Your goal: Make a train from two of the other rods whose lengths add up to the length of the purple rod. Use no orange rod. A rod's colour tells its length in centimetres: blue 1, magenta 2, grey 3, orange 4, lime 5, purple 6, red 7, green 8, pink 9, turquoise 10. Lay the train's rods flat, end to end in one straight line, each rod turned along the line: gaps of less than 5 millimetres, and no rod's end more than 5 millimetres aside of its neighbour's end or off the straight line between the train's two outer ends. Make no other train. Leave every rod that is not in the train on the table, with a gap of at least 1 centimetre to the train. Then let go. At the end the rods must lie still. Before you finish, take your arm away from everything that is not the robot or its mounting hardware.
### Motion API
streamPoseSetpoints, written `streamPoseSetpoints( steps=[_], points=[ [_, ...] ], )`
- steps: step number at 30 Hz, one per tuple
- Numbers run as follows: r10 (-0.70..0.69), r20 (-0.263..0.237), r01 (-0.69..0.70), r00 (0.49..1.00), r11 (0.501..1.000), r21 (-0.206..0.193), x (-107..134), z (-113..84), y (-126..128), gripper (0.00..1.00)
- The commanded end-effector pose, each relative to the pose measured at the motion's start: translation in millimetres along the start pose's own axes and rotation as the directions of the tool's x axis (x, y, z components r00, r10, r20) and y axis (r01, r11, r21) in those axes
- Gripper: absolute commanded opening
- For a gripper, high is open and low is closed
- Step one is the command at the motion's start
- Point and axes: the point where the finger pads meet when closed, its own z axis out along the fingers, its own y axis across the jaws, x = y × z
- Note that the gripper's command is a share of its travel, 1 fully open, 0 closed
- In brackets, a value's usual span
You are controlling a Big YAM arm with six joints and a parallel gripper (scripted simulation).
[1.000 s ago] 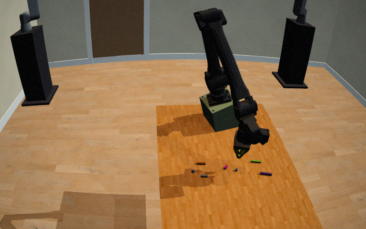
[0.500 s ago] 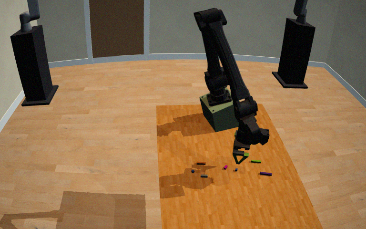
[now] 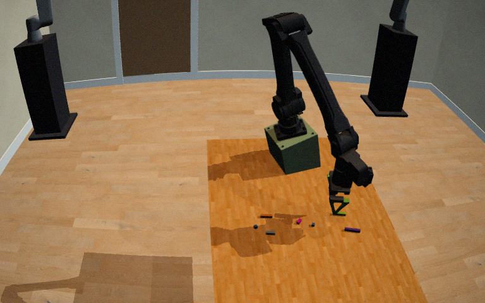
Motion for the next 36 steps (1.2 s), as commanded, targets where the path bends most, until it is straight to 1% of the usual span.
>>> streamPoseSetpoints(
  steps=[1, 2, 4, 5, 6, 7, 9, 11, 12, 13, 14, 17, 20, 36],
  points=[
    [0.041, 0.014, -0.041, 0.999, 0.999, 0.02, -43, 4.5, 7, 1.0],
    [0.035, 0.014, -0.035, 0.999, 0.999, 0.021, -54, 6.6, 15, 1.0],
    [0.03, 0.01, -0.031, 0.999, 0.999, 0.017, -58, 9.4, 23, 1.0],
    [0.03, 0.009, -0.03, 0.999, 0.999, 0.017, -58, 9.4, 23, 0.23],
    [0.054, -0.002, -0.054, 0.999, 0.999, 0.003, -48, 12.2, 20, 0.23],
    [0.06, 0.015, -0.061, 0.998, 0.998, 0.021, -49, 2.6, 14, 0.23],
    [0.062, 0.019, -0.063, 0.998, 0.998, 0.026, -49, 0.3, 13, 0.23],
    [0.06, 0.015, -0.061, 0.998, 0.998, 0.02, -48, 2.5, 15, 0.23],
    [0.055, 0.002, -0.055, 0.998, 0.998, 0.005, -47, 9.8, 20, 0.23],
    [0.031, 0.001, -0.031, 1.0, 1.0, 0.006, -54, 9.5, 25, 0.23],
    [0.026, 0.0, -0.026, 1.0, 1.0, 0.004, -54, 9.8, 28, 0.23],
    [0.027, 0.002, -0.027, 1.0, 1.0, 0.005, -54, 8.9, 27, 0.23],
    [0.05, 0.0, -0.05, 0.999, 0.999, 0.002, -47, 10.3, 22, 0.23],
    [0.046, 0.001, -0.046, 0.999, 0.999, 0.003, -49, 9.8, 23, 0.23]
  ],
)
